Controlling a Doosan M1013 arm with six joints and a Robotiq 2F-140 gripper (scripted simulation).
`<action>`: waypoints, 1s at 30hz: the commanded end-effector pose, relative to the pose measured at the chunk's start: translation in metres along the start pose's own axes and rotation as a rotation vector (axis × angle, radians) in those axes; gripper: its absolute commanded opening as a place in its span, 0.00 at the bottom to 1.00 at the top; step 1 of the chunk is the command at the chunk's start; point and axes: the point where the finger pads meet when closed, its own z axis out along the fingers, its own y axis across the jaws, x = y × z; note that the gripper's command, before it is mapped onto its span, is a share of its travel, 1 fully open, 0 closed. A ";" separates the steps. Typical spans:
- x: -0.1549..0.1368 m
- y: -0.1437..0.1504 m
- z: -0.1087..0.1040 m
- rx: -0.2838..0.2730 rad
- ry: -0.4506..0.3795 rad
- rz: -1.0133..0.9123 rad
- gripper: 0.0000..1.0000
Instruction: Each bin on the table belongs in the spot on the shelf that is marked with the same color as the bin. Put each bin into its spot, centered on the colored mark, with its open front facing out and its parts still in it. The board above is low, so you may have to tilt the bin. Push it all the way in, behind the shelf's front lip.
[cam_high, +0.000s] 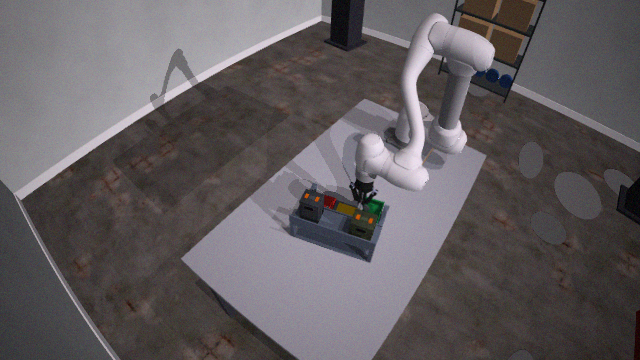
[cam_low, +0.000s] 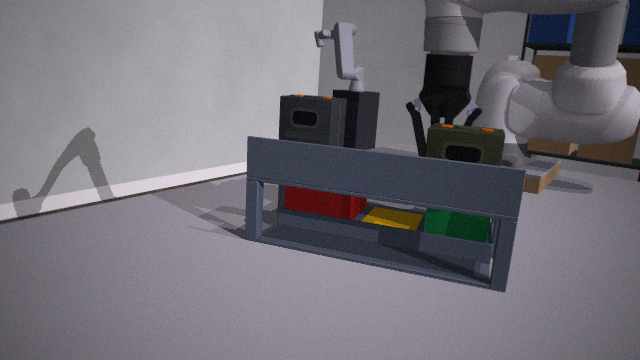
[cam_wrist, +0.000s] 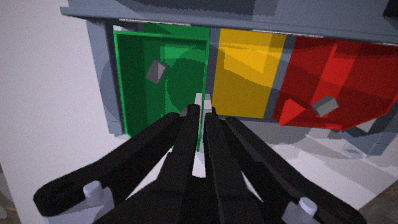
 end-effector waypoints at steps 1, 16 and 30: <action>0.000 0.000 0.000 0.000 0.006 0.000 0.10; -0.001 0.000 0.001 0.000 0.014 0.000 0.10; -0.001 0.000 0.001 0.000 0.014 0.000 0.15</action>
